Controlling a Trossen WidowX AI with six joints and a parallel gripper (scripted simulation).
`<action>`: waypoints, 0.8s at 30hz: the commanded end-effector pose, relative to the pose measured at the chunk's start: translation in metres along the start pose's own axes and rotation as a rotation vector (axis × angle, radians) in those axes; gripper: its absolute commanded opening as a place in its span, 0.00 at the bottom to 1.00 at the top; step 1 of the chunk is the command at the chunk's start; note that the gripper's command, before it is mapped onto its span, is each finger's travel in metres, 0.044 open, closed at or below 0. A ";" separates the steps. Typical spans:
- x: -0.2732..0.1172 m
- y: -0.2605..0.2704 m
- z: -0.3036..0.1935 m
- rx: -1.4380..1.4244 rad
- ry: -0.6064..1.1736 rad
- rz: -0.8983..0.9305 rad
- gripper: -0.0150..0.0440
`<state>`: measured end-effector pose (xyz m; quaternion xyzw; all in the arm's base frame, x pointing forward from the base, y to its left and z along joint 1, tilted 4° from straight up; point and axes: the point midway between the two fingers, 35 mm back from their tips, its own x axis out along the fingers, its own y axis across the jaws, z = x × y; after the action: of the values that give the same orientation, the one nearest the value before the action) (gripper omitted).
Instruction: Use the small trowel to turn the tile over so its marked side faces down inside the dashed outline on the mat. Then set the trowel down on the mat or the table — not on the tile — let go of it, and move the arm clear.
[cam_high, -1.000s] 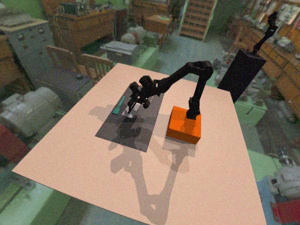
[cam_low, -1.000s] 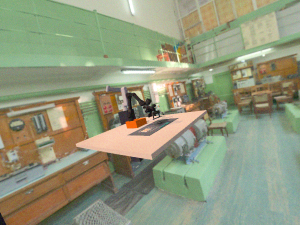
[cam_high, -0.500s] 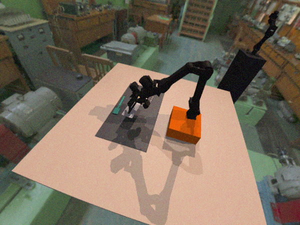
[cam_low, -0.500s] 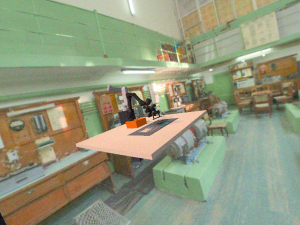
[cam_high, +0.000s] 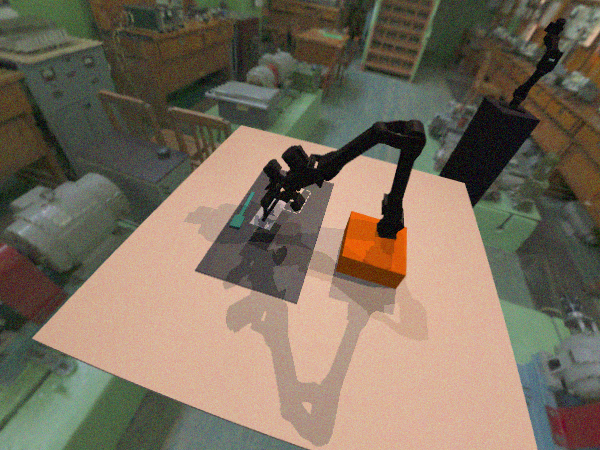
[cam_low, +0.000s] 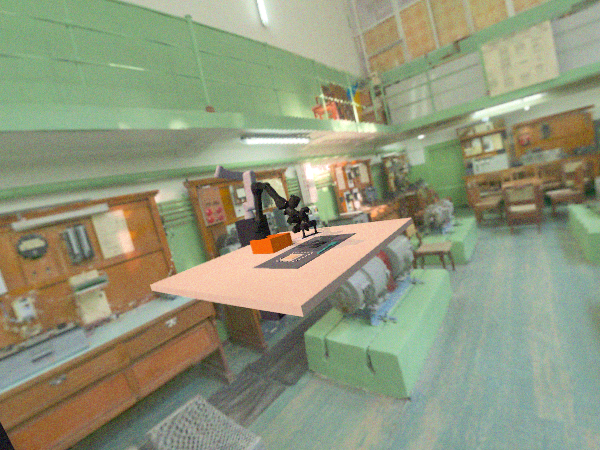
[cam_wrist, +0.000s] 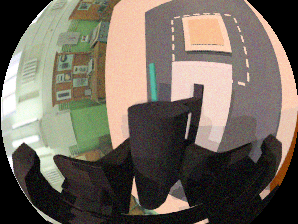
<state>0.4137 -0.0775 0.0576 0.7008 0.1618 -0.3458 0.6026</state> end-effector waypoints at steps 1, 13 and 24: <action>0.008 0.009 0.016 -0.005 0.001 0.000 0.25; 0.027 0.017 0.067 -0.012 0.000 -0.025 0.25; 0.039 0.020 0.119 -0.014 0.003 -0.038 0.25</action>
<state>0.4176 -0.1861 0.0402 0.6927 0.1799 -0.3608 0.5980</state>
